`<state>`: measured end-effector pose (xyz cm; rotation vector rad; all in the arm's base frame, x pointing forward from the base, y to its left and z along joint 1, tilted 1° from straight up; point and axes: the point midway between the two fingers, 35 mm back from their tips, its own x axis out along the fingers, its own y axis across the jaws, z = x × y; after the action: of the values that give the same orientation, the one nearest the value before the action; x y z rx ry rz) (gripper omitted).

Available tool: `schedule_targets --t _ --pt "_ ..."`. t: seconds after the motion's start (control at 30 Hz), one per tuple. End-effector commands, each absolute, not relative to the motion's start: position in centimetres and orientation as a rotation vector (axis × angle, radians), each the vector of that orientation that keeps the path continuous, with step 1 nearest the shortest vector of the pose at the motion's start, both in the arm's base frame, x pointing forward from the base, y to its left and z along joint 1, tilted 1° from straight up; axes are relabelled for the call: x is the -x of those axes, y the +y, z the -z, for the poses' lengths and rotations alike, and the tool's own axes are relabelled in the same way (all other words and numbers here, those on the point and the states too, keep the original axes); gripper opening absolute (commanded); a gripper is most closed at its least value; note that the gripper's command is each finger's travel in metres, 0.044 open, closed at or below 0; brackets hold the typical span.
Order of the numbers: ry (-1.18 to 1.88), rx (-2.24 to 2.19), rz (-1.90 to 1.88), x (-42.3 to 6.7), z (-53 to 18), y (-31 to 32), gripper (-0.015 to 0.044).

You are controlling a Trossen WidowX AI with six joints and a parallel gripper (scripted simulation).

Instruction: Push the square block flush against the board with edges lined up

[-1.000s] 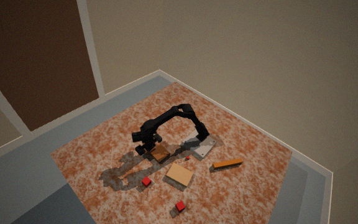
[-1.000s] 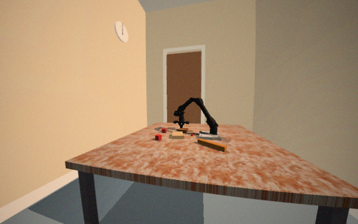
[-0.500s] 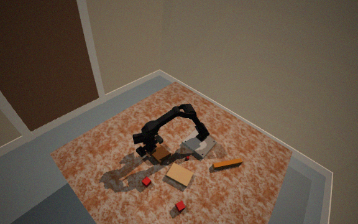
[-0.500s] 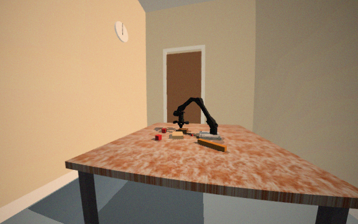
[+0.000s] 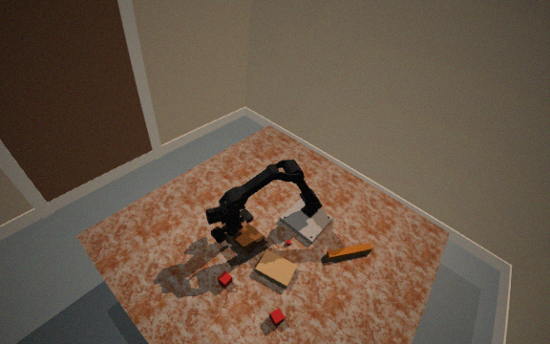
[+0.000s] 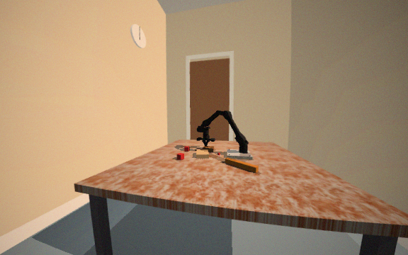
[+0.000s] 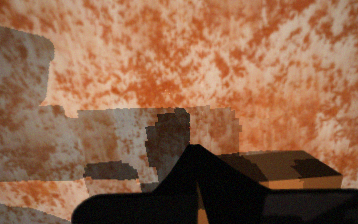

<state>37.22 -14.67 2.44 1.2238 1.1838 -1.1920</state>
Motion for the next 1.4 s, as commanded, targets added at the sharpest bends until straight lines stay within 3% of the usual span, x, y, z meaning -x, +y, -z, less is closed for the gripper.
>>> schedule_targets --t 0.0,1.37 --pt "1.192 -1.226 1.191 -37.1 -2.3 -13.9 0.0000" --pt "1.194 -1.228 1.189 -37.0 -2.3 -10.4 0.0000"
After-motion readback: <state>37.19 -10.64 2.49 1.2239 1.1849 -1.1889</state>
